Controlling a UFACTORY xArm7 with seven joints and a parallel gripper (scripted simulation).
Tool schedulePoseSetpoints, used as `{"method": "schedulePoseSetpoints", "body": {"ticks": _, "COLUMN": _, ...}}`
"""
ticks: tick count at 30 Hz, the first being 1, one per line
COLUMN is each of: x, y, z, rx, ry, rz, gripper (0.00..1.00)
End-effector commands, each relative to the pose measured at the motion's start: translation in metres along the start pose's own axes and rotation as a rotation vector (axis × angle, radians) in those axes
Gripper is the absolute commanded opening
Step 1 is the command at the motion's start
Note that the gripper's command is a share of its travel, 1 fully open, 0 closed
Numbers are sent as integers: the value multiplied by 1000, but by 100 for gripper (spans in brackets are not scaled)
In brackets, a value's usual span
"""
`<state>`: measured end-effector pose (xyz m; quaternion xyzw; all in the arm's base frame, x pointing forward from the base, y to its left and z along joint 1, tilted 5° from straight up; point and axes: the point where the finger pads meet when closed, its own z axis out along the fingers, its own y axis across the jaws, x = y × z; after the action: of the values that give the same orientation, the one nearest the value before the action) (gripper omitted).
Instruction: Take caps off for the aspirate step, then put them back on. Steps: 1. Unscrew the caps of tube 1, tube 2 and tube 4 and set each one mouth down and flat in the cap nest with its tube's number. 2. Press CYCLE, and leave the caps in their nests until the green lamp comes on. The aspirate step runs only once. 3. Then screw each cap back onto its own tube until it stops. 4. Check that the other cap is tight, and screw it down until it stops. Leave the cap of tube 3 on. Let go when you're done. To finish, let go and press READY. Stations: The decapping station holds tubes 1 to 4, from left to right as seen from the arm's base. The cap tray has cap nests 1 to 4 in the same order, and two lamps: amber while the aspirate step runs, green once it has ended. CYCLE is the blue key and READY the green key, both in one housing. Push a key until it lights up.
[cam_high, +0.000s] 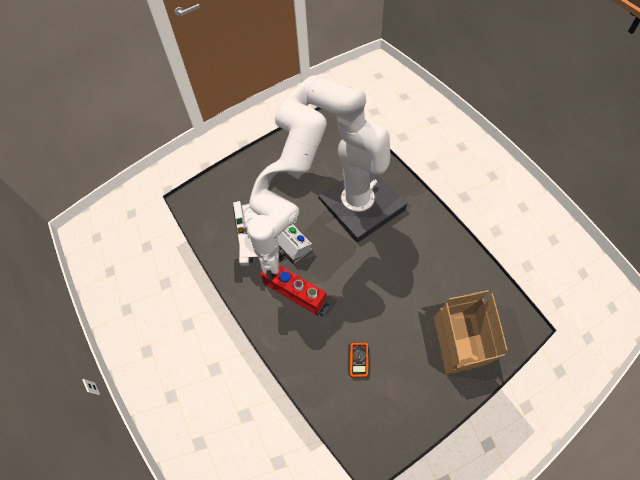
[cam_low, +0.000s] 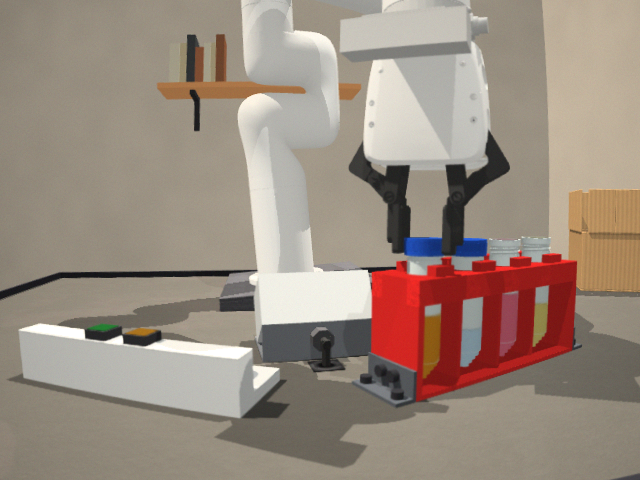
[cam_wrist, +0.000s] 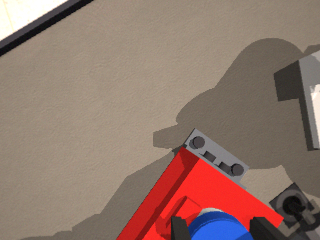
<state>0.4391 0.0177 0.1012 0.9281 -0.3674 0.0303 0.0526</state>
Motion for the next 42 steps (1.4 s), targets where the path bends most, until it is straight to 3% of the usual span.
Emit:
{"method": "schedulePoseSetpoints", "body": {"ticks": 1, "x": 2, "y": -1, "z": -2, "rx": 22, "ry": -29, "rz": -173, "gripper": 0}}
{"method": "schedulePoseSetpoints", "body": {"ticks": 9, "x": 2, "y": -1, "z": -2, "rx": 22, "ry": -29, "rz": -173, "gripper": 0}}
{"method": "schedulePoseSetpoints", "body": {"ticks": 10, "x": 2, "y": -1, "z": -2, "rx": 22, "ry": -29, "rz": -173, "gripper": 46}}
{"method": "schedulePoseSetpoints", "body": {"ticks": 23, "x": 2, "y": -1, "z": -2, "rx": 21, "ry": -30, "rz": -90, "gripper": 46}}
{"method": "schedulePoseSetpoints", "body": {"ticks": 26, "x": 2, "y": -1, "z": -2, "rx": 17, "ry": -32, "rz": 160, "gripper": 46}}
{"method": "schedulePoseSetpoints", "body": {"ticks": 38, "x": 2, "y": -1, "z": -2, "rx": 10, "ry": -38, "rz": 648, "gripper": 46}}
{"method": "schedulePoseSetpoints", "body": {"ticks": 40, "x": 2, "y": -1, "z": -2, "rx": 10, "ry": -38, "rz": 648, "gripper": 46}}
{"method": "schedulePoseSetpoints", "body": {"ticks": 42, "x": 2, "y": -1, "z": -2, "rx": 7, "ry": -39, "rz": 807, "gripper": 46}}
